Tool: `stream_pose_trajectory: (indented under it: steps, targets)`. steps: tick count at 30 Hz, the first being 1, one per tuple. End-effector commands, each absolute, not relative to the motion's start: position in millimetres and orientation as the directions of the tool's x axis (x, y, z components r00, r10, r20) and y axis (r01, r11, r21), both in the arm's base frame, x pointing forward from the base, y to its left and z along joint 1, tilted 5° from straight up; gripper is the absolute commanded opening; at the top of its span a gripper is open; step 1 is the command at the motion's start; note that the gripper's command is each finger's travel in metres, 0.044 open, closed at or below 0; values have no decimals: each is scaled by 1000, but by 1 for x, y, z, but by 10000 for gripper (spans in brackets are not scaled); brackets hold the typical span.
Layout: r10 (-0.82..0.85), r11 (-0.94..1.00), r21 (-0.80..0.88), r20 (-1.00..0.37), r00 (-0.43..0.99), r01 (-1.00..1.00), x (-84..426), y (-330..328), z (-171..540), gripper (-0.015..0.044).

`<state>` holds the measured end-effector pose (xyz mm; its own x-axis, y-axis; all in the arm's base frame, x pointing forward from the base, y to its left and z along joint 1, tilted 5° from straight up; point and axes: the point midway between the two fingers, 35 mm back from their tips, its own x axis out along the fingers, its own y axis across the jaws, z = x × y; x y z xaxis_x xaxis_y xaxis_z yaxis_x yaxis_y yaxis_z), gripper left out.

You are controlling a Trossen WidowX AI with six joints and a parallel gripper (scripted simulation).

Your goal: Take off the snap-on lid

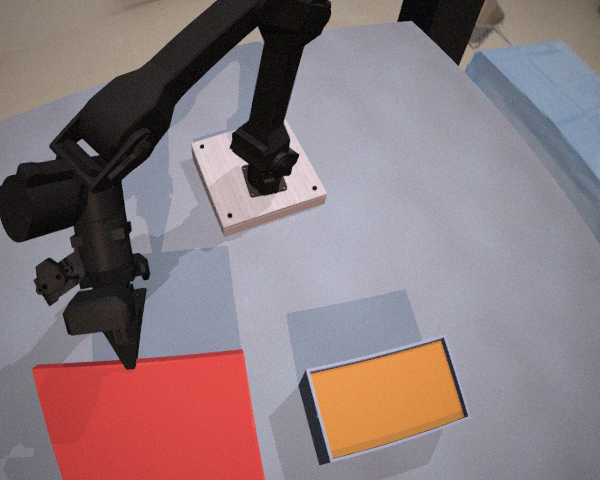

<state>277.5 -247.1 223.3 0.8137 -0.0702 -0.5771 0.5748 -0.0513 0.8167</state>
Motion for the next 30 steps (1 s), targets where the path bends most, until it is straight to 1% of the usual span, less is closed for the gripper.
stream_pose_trajectory:
  steps: [1,30]
  targets:
    - [-72,-47,822,-569,819,567,278,-246,224,0]
    - [-72,-47,822,-569,819,567,280,-247,201,0]
